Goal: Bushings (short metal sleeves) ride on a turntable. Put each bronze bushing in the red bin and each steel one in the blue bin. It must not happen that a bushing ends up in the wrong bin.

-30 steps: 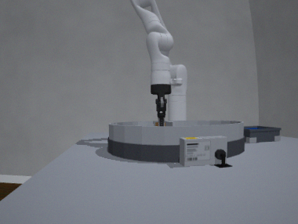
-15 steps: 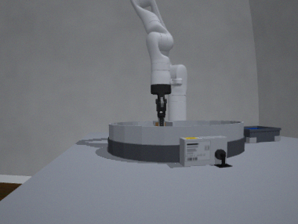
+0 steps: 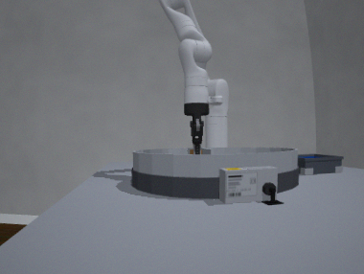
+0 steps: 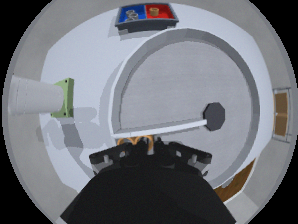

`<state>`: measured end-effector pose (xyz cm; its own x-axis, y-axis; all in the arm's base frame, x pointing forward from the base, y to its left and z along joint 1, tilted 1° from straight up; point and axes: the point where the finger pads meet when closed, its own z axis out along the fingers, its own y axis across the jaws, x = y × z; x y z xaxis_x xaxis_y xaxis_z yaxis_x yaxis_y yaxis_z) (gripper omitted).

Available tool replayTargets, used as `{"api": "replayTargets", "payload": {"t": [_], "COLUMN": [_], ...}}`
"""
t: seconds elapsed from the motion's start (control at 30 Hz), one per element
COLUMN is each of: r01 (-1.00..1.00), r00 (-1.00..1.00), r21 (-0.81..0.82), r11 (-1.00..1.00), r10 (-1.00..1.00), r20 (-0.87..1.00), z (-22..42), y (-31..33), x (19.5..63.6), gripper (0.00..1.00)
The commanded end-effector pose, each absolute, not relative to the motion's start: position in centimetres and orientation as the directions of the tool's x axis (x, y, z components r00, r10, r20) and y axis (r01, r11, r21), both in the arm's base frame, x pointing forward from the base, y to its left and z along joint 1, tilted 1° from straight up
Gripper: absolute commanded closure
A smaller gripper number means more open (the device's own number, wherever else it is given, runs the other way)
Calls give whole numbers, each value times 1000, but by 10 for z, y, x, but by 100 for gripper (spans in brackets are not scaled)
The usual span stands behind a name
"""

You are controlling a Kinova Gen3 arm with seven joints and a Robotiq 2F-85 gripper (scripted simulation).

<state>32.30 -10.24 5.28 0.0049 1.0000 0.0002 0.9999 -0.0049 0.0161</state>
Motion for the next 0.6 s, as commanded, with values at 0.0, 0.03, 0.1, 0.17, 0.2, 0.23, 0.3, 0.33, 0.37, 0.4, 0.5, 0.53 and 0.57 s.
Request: {"api": "replayTargets", "payload": {"t": [0.0,0.03,0.1,0.17,0.2,0.23,0.3,0.33,0.37,0.4,0.5,0.53,0.57], "r01": [1000,1000,1000,1000,1000,1000,1000,1000,1000,1000,1000,1000,1000], "r00": [5,5,5,5,5,5,5,5,5,5,5,5,5], "r21": [17,17,17,17,17,17,17,17,17,17,17,17,17], "r11": [-5,-5,-5,-5,-5,-5,-5,-5,-5,-5,-5,-5,-5], "r10": [1000,1000,1000,1000,1000,1000,1000,1000,1000,1000,1000,1000,1000], "r20": [0,0,0,0,0,0,0,0,0,0,0,0,0], "z": [53,53,53,53,53,53,53,54,54,55,56,56,56], "y": [-102,-102,-102,-102,-102,-102,-102,-102,-102,-102,-102,-102,-102], "x": [323,323,323,323,323,323,323,323,323,323,323,323,323], "gripper": [100,100,100,100,100,100,100,100,100,100,100,100,100]}}
